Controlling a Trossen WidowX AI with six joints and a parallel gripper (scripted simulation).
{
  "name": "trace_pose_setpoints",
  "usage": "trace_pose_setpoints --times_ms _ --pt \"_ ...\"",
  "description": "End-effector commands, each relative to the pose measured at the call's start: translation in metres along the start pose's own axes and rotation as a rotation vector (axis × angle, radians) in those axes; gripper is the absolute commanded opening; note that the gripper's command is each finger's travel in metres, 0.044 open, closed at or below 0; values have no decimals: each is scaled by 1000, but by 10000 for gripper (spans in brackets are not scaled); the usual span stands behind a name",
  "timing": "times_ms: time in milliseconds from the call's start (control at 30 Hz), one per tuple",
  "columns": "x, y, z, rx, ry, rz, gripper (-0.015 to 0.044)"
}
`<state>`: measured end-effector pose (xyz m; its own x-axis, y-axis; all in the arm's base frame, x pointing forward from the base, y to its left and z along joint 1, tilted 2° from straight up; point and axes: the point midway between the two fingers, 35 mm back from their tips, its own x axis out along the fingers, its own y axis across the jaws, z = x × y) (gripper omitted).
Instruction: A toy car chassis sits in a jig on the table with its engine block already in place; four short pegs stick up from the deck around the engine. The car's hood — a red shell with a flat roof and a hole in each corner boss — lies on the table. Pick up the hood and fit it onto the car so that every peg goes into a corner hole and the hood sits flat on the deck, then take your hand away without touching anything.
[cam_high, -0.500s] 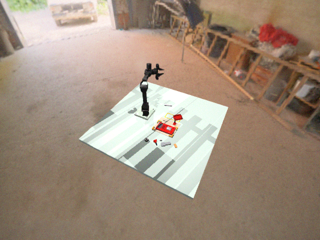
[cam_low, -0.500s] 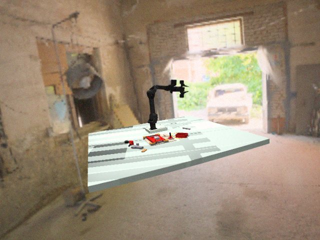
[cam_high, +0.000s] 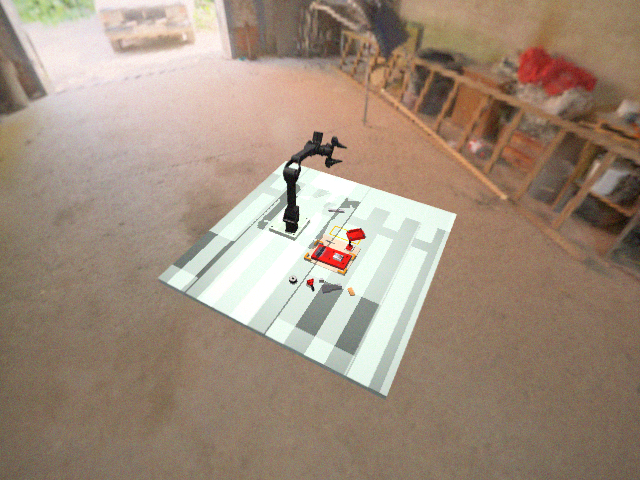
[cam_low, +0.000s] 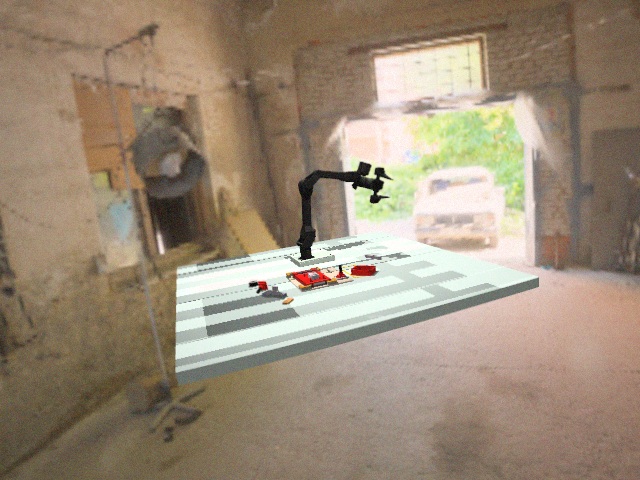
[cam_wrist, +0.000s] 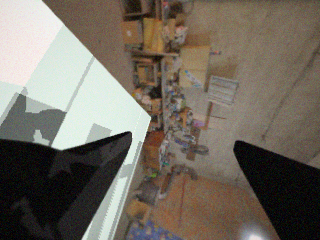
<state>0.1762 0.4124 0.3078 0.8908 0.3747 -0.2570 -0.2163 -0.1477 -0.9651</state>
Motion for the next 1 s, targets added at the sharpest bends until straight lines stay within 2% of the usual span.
trace_pose_setpoints --times_ms 0,267,500,733,967 --pt "32 15 -19 25 39 80 440" --pt "91 48 -79 130 149 272 440" --pt "125 82 -140 267 266 454 440" --pt "142 119 -206 456 408 642 440" --pt "140 156 -273 702 579 828 440"
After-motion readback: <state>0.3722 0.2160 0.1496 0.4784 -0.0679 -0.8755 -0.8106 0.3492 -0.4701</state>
